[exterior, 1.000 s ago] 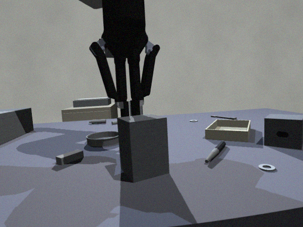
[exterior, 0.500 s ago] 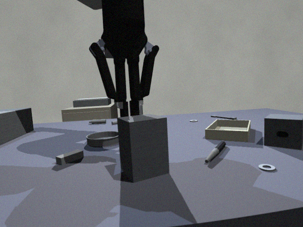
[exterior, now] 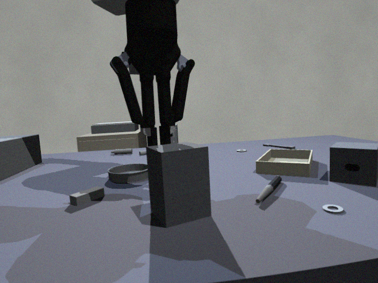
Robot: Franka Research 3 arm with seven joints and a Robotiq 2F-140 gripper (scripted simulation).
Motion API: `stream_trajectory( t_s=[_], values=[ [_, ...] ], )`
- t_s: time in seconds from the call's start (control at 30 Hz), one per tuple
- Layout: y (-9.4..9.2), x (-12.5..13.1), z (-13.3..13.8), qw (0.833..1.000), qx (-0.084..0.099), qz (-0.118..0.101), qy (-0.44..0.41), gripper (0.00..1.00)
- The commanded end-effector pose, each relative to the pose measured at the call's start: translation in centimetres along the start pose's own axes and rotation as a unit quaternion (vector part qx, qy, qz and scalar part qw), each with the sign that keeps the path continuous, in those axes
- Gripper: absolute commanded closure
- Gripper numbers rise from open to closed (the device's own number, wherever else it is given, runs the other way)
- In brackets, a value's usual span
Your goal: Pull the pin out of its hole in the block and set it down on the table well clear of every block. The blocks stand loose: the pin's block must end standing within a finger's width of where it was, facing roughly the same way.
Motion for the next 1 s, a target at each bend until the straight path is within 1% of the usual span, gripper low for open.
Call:
stream_trajectory(
  t_s=[0.0,0.97],
  values=[
    [0.16,-0.49,-0.12,1.000,0.000,0.002,0.008,0.90],
    [0.05,0.35,0.05,1.000,0.000,-0.001,0.007,0.90]
  ],
)
Point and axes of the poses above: the point where the finger pads meet when closed, its own y axis out along the fingers, its own z axis across the jaws, x = y × z, the point moved 3 cm from there along -y, back along the fingers, and after that the axes turned 11 degrees about y, right-handed, at the moved point
